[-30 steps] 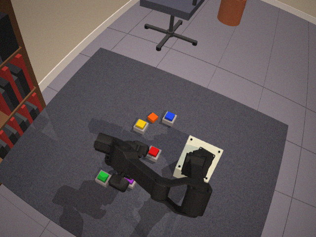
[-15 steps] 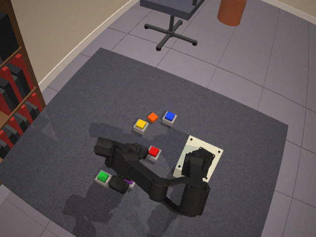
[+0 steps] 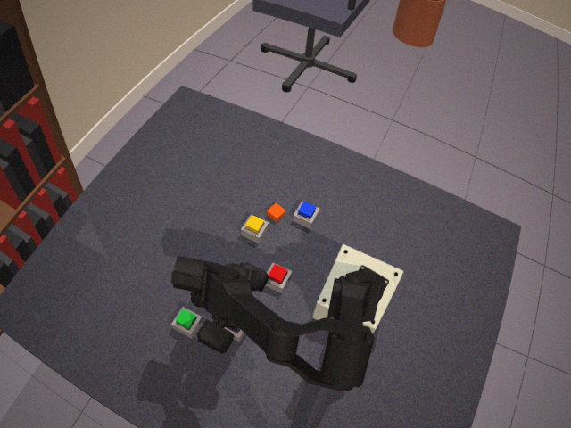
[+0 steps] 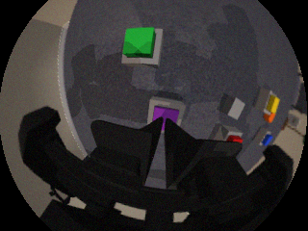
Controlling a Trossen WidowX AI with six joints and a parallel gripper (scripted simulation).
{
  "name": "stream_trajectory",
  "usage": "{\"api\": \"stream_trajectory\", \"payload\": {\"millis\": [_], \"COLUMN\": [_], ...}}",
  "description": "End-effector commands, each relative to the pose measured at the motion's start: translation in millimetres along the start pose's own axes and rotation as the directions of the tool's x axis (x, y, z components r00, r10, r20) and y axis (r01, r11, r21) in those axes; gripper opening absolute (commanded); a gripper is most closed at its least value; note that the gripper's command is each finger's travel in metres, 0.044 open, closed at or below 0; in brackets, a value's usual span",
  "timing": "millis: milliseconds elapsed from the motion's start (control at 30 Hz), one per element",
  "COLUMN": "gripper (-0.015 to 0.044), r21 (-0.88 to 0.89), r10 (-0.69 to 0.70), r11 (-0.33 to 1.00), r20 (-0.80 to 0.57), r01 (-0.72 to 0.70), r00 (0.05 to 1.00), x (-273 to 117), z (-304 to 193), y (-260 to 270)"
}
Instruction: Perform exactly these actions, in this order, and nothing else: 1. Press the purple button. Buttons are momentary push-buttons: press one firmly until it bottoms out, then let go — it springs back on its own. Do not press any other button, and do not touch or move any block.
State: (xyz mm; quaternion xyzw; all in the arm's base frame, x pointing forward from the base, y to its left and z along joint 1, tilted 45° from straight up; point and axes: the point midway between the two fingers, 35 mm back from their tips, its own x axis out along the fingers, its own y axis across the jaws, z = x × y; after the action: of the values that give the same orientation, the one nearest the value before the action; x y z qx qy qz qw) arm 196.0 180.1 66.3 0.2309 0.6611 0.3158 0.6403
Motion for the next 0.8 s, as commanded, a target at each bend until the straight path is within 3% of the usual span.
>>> {"api": "stream_trajectory", "payload": {"millis": [0, 367, 633, 767], "gripper": [0.0020, 0.0020, 0.0020, 0.0125], "r21": [0.004, 0.004, 0.004, 0.003], "r10": [-0.004, -0.004, -0.006, -0.006], "r11": [1.000, 1.000, 1.000, 1.000], "r20": [0.001, 0.001, 0.001, 0.001], "r01": [0.004, 0.004, 0.006, 0.006], "r00": [1.000, 1.000, 1.000, 1.000], "x": [1, 1, -33, -54], "z": [0, 0, 0, 12], "y": [-1, -1, -1, 16]}}
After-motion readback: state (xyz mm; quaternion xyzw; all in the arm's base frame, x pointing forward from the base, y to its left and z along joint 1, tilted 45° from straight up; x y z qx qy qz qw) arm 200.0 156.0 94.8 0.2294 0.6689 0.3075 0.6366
